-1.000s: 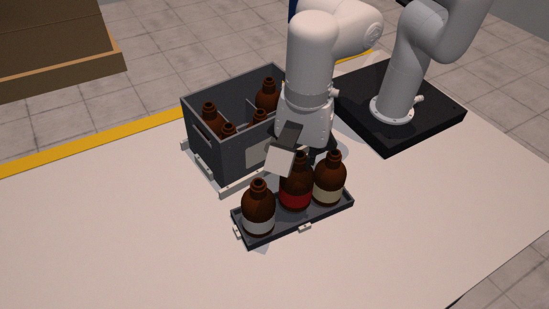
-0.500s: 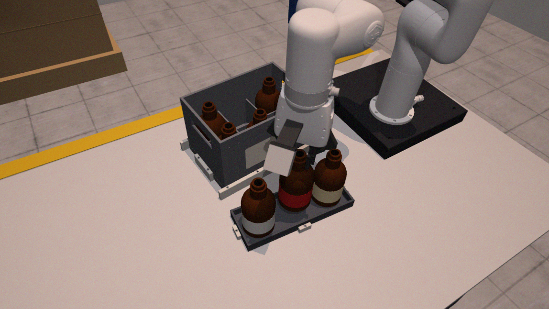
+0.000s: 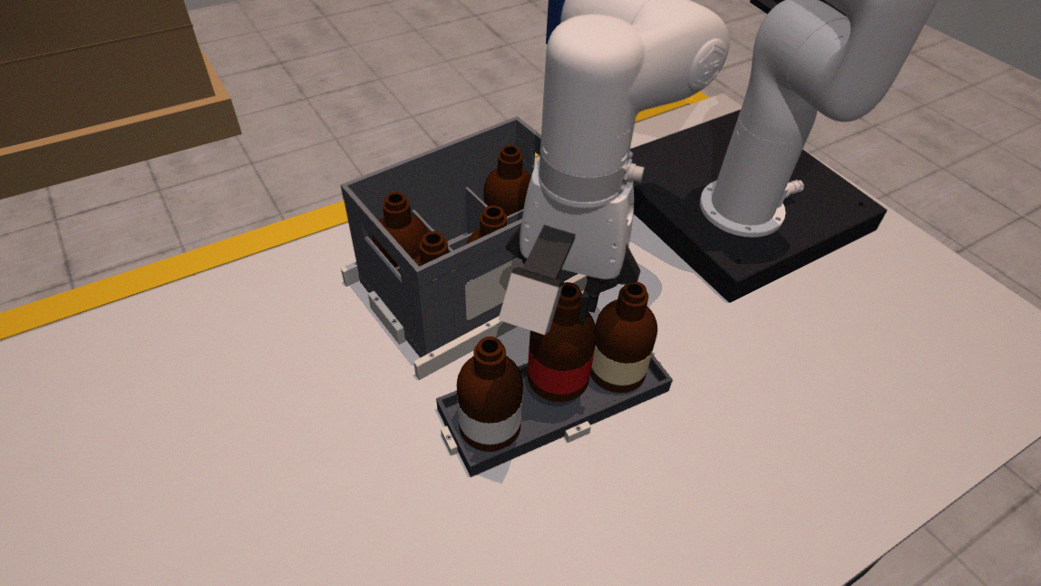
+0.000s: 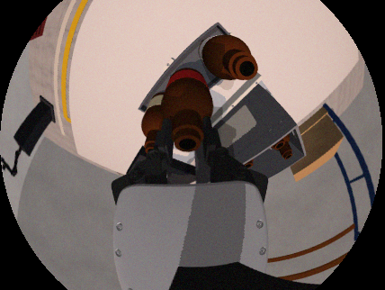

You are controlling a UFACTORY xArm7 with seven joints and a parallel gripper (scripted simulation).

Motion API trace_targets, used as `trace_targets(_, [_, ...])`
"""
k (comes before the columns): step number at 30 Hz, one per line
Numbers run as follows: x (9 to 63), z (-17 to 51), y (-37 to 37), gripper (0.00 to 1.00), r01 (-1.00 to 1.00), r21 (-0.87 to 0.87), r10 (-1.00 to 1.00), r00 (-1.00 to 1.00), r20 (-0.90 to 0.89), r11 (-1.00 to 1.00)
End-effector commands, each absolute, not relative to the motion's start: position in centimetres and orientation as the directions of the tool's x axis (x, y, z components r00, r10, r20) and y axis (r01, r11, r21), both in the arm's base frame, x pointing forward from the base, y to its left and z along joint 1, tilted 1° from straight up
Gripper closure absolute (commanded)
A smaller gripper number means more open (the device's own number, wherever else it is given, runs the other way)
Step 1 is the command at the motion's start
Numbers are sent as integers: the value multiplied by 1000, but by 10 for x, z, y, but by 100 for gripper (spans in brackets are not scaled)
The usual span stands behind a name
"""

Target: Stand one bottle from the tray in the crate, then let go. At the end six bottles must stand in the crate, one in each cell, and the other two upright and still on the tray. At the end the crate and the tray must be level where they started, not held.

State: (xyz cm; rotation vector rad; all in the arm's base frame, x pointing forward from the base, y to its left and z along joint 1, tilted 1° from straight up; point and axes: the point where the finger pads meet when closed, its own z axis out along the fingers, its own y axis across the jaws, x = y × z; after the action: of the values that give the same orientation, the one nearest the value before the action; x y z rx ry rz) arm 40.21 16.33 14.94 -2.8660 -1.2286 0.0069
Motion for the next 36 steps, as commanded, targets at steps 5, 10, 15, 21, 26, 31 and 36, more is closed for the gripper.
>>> trace_targets(5, [403,154,164,100,724,-21,724,690,9,-689])
trace_targets(10, [404,158,164,100,724,-21,724,690,9,-689])
trace_targets(15, [404,161,163,100,724,-21,724,690,9,-689])
trace_targets(21, [404,168,163,100,724,-21,724,690,9,-689])
trace_targets(26, [404,174,163,100,724,-21,724,690,9,-689])
trace_targets(31, [404,179,163,100,724,-21,724,690,9,-689])
trace_targets(36, [404,183,163,100,724,-21,724,690,9,-689])
